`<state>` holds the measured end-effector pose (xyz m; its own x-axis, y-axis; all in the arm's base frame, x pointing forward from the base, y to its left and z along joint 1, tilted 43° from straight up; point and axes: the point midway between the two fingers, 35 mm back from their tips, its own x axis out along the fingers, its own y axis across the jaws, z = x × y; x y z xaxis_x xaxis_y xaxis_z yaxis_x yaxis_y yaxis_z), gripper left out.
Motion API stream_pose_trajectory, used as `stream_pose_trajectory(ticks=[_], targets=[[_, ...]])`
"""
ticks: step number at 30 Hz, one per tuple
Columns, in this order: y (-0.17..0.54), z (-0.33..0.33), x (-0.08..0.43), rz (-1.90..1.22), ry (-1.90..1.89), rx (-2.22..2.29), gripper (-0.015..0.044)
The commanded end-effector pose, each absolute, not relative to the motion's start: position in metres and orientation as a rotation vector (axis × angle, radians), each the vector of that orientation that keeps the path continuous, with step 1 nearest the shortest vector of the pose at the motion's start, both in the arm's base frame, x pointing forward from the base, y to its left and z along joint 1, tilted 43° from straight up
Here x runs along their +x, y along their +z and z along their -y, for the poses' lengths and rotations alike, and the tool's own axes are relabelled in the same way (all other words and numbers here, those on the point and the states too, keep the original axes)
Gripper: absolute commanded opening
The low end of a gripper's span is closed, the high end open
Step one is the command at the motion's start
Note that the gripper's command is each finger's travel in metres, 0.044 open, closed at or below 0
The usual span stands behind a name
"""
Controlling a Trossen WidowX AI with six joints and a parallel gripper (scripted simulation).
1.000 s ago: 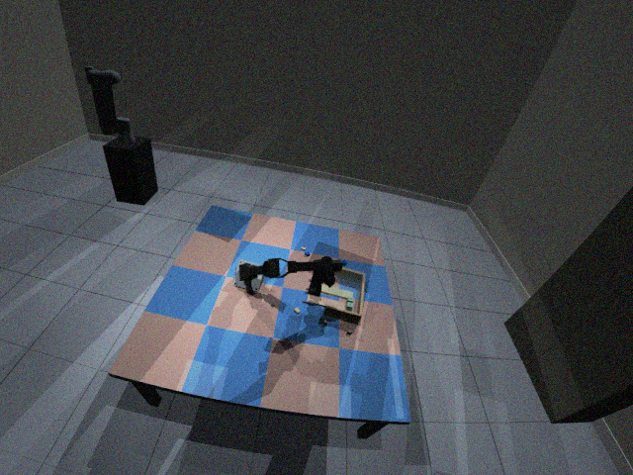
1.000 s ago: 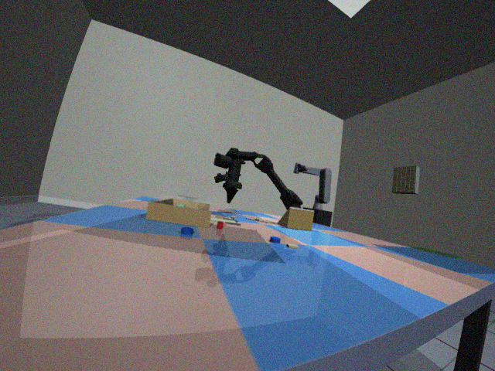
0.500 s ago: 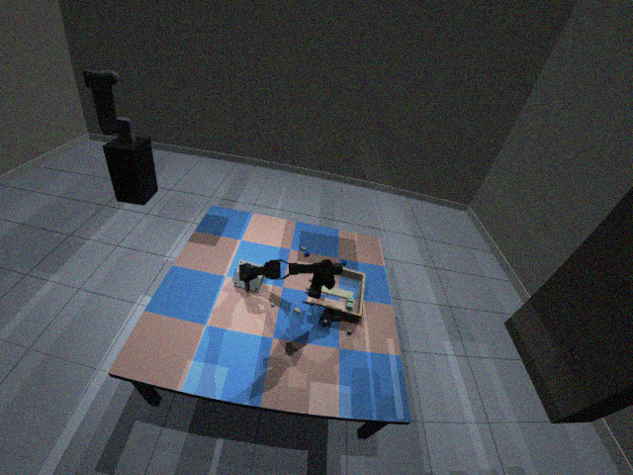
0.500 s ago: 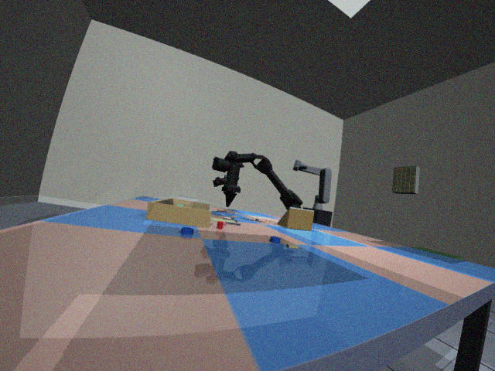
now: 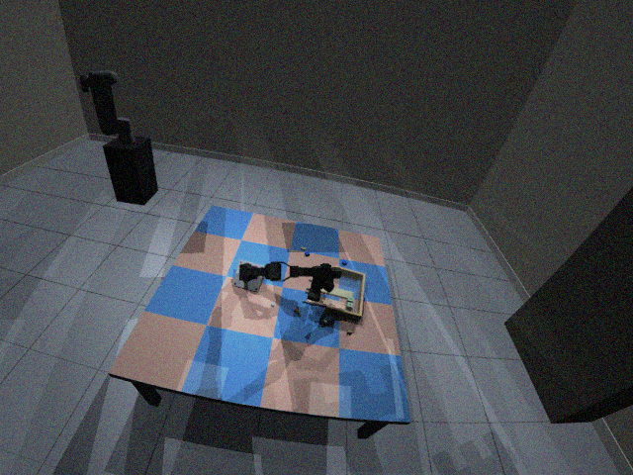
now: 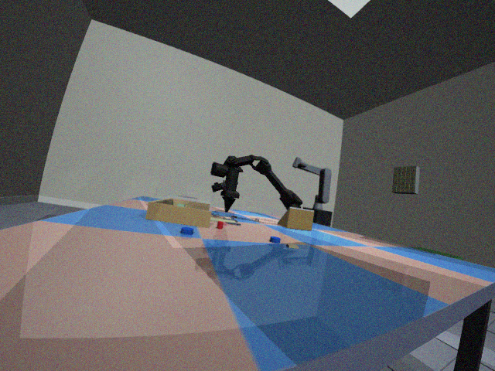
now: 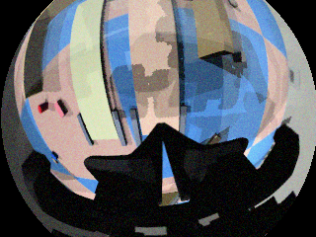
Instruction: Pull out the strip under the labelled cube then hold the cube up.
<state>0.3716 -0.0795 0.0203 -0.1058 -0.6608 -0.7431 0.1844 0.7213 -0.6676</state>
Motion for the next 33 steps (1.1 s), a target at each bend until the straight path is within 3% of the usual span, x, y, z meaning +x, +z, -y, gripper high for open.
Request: stream_pose_trajectory(ticks=[1, 33], targets=[[0.015, 0.084, 0.371, -1.522, -0.746, -0.415, 0.0000], [0.001, 0.097, 0.369, -1.521, -0.748, -0.416, 0.0000]])
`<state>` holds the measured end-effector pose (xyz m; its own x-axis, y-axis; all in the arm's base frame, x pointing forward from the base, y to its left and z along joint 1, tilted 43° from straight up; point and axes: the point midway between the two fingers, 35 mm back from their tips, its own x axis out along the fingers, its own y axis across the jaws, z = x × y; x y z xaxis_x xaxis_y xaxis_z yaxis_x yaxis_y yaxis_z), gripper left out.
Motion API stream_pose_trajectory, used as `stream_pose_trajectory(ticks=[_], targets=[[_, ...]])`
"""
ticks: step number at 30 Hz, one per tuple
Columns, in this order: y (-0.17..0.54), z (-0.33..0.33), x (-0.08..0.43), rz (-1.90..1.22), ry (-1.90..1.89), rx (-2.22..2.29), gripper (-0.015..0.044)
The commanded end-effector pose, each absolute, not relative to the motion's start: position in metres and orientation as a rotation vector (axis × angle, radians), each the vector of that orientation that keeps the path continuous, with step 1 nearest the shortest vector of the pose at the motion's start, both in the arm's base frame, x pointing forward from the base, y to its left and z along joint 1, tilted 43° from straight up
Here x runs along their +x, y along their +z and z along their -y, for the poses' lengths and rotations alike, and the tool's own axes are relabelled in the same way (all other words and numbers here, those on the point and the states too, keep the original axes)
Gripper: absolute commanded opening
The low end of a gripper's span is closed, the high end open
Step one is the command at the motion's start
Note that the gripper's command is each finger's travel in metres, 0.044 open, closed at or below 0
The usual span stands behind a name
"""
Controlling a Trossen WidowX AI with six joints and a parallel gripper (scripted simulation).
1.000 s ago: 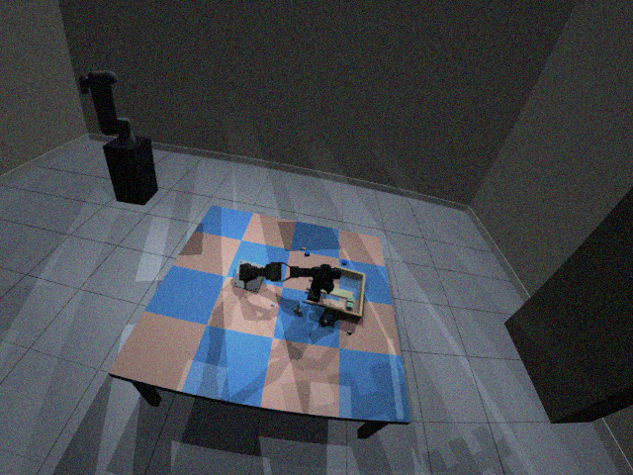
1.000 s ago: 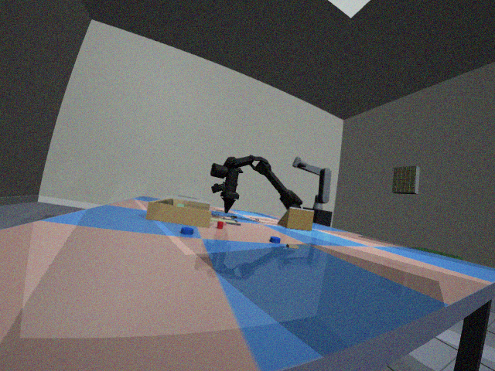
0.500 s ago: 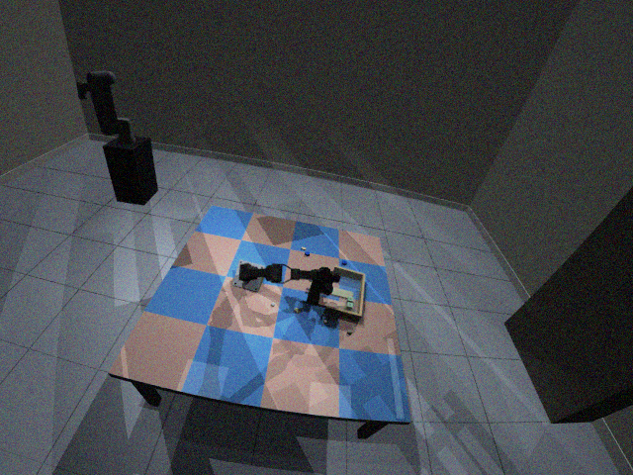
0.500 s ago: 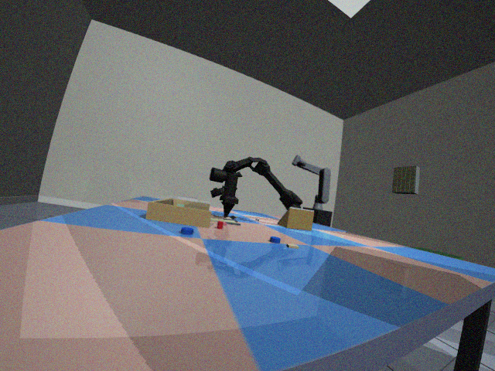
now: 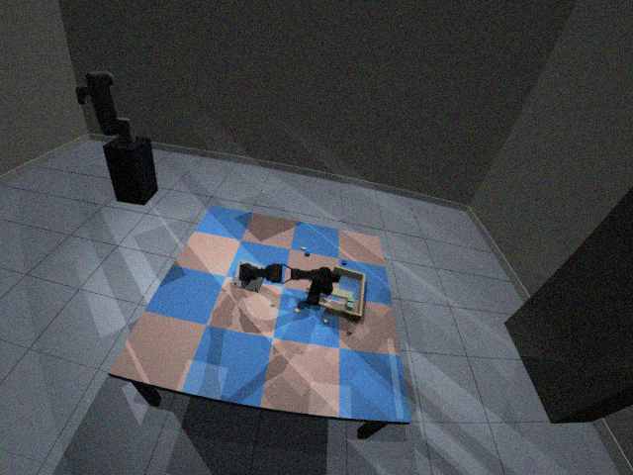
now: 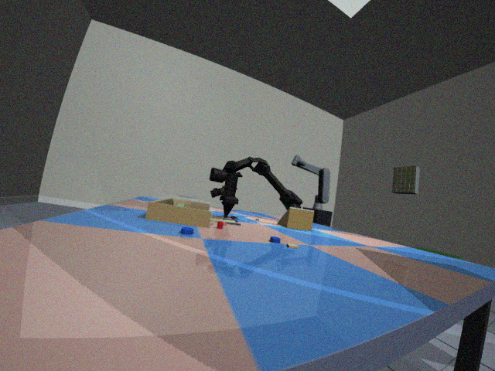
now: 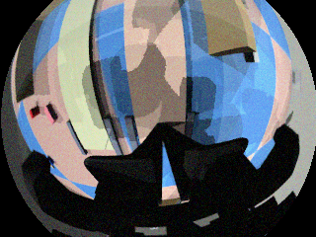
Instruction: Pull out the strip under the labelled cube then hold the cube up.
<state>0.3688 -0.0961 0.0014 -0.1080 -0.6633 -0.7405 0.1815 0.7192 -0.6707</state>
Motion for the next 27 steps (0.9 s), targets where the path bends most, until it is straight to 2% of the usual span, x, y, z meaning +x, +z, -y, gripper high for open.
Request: stream_pose_trajectory(ticks=[1, 27], targets=[[0.0010, 0.0966, 0.3689, -1.521, -0.748, -0.416, 0.0000], [-0.0009, 0.0984, 0.3688, -1.521, -0.749, -0.416, 0.0000]])
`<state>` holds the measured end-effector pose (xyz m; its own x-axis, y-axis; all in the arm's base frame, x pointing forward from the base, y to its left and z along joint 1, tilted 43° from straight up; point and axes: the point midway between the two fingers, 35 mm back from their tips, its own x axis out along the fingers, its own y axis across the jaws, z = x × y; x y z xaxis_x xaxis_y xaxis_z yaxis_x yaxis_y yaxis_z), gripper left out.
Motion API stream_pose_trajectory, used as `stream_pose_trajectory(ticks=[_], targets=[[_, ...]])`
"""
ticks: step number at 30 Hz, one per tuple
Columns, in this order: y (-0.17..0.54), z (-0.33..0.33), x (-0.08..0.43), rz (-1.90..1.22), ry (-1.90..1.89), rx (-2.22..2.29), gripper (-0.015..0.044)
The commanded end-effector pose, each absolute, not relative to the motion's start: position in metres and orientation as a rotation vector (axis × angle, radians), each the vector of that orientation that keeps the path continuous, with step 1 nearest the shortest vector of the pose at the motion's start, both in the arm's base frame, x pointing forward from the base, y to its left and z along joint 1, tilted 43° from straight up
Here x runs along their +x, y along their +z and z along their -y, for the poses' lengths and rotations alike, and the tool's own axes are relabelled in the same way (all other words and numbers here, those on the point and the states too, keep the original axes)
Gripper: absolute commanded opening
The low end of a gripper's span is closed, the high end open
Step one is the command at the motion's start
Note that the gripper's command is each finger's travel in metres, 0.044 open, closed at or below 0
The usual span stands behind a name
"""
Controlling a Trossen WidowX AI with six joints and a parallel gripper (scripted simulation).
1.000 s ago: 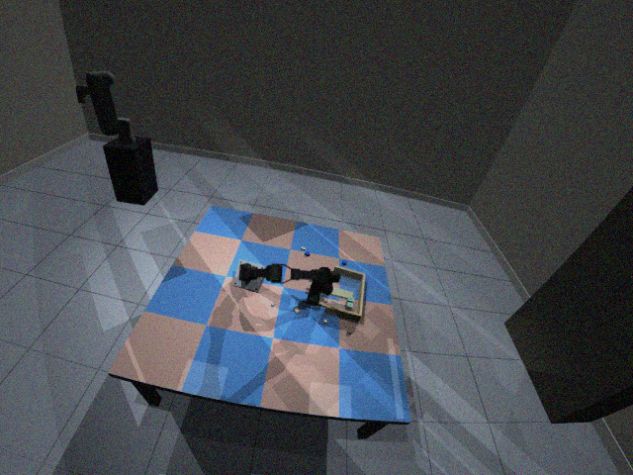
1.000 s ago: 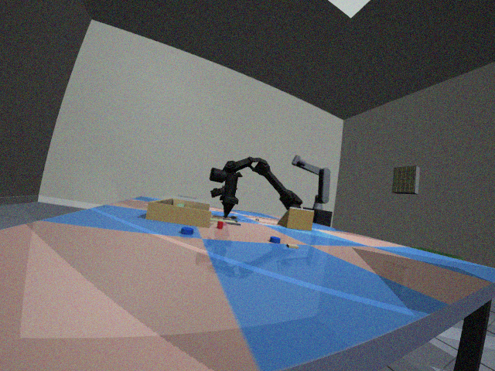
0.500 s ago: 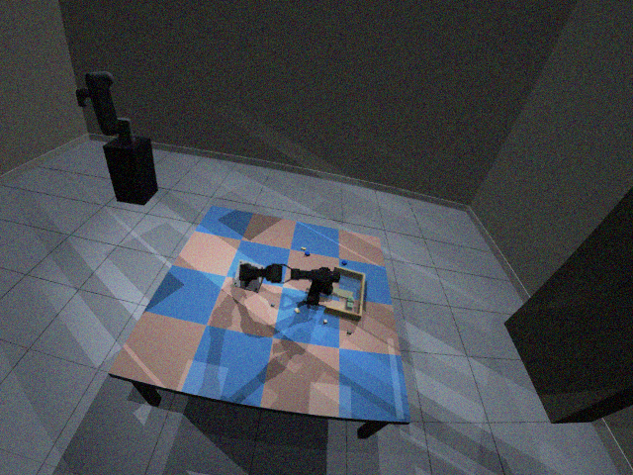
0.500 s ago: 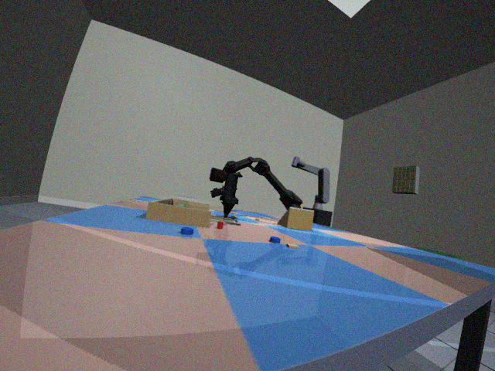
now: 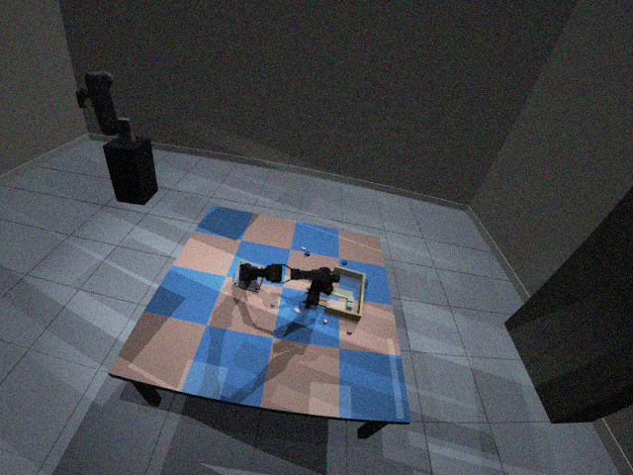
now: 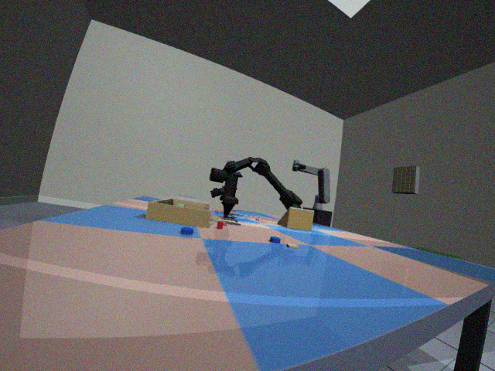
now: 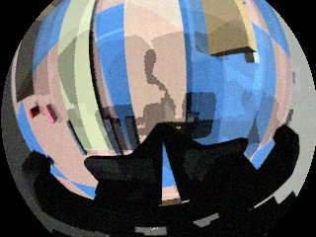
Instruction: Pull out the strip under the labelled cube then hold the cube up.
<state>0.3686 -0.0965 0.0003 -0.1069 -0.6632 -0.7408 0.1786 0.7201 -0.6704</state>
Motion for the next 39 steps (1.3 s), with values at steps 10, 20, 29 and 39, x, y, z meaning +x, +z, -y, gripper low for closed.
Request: stream_pose_trajectory(ticks=[10, 20, 29, 39], targets=[[-0.002, 0.099, 0.369, -1.521, -0.749, -0.416, 0.0000], [-0.003, 0.097, 0.360, -1.522, -0.748, -0.416, 0.0000], [-0.004, 0.093, 0.346, -1.523, -0.748, -0.417, 0.0000], [-0.006, 0.090, 0.330, -1.524, -0.748, -0.417, 0.0000]])
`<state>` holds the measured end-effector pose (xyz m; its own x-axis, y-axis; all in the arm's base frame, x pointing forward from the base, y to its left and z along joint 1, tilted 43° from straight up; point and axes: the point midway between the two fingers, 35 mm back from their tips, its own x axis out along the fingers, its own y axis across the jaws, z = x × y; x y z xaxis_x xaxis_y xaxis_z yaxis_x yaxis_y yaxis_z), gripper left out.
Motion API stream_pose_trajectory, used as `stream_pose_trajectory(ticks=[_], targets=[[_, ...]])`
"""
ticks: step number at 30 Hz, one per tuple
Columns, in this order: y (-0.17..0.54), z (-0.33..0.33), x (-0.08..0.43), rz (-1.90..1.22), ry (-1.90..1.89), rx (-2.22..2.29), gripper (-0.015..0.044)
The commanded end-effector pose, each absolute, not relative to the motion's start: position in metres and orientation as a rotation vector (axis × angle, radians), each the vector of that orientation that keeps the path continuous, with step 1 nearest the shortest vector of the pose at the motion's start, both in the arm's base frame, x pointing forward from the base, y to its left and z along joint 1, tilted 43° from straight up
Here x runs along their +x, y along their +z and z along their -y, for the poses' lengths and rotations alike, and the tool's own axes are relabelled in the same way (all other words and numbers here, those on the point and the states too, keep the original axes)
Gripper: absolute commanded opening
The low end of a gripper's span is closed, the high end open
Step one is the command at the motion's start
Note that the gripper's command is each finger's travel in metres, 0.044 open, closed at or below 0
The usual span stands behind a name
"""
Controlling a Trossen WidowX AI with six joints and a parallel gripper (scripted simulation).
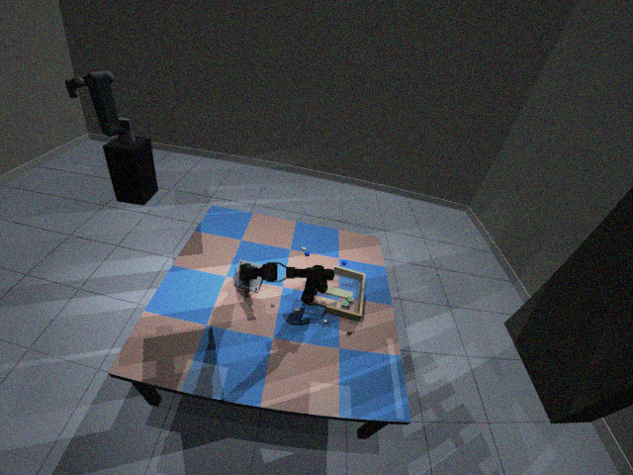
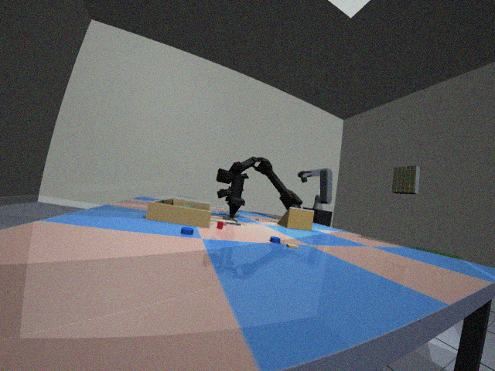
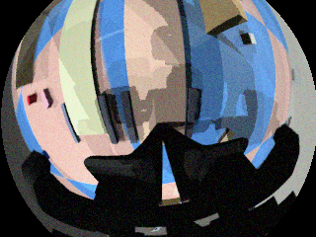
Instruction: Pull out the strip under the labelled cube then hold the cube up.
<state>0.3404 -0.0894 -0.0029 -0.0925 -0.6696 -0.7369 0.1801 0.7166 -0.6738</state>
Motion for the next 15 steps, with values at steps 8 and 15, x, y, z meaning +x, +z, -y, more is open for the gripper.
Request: stream_pose_trajectory(ticks=[8, 15], targets=[[-0.007, 0.088, 0.319, -1.525, -0.747, -0.417, 0.0000], [-0.008, 0.085, 0.308, -1.525, -0.747, -0.417, 0.0000]])
